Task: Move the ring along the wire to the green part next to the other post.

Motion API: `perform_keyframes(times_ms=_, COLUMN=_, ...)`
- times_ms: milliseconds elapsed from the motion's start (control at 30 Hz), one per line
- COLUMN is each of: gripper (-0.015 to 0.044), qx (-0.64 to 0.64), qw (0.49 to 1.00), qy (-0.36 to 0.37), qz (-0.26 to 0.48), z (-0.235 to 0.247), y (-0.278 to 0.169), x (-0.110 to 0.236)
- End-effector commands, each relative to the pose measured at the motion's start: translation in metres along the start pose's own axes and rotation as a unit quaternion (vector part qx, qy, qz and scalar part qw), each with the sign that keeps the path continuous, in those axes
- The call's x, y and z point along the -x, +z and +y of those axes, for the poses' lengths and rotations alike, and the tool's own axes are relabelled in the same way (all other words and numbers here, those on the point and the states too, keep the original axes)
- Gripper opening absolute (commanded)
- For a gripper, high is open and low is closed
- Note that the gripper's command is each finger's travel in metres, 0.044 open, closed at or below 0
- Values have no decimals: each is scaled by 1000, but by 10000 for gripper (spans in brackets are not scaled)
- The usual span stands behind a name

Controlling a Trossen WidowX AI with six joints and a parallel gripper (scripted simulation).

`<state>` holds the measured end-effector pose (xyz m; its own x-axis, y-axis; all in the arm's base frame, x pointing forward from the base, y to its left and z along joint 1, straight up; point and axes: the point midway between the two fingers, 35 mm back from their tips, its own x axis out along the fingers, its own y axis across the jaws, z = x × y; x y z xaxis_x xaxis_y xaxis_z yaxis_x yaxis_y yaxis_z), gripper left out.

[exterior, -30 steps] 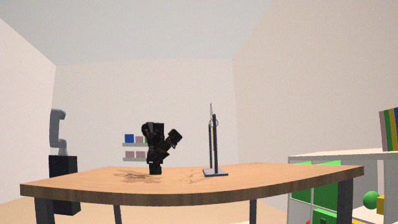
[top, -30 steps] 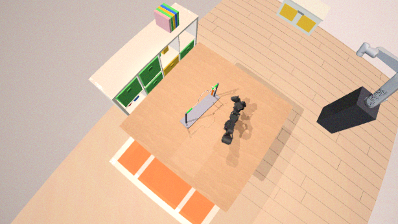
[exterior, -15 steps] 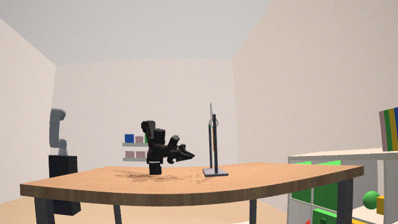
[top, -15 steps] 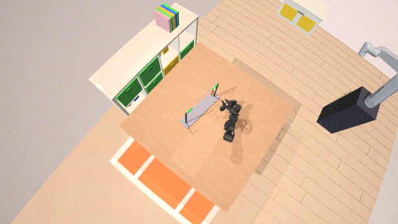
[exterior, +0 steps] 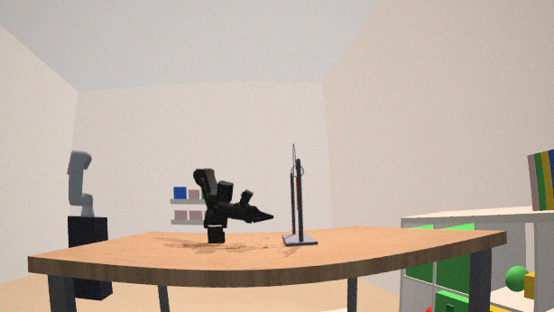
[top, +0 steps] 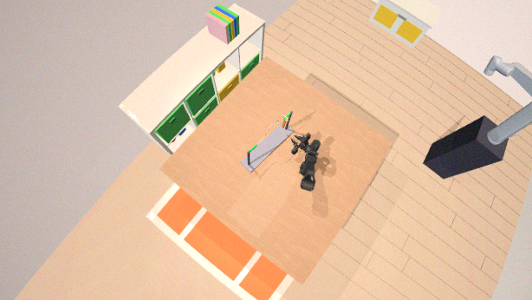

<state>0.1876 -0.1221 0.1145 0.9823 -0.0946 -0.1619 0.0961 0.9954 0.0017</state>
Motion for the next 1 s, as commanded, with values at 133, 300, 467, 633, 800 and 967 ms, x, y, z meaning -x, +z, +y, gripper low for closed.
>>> perform_keyframes(times_ms=133, gripper=160, qx=8, qw=1000, qy=-8, qz=-17, z=-2, y=26, x=-20)
perform_keyframes(times_ms=300, gripper=160, qx=6, qw=999, qy=-13, qz=-40, z=0, y=45, x=-34)
perform_keyframes(times_ms=467, gripper=160, qx=5, qw=999, qy=-13, qz=-44, z=3, y=49, x=-39)
perform_keyframes(times_ms=633, gripper=160, qx=5, qw=999, qy=-13, qz=-44, z=2, y=50, x=-43)
perform_keyframes(times_ms=800, gripper=160, qx=5, qw=999, qy=-13, qz=-44, z=1, y=52, x=-50)
perform_keyframes(times_ms=967, gripper=160, qx=5, qw=999, qy=-13, qz=-44, z=-1, y=54, x=-56)
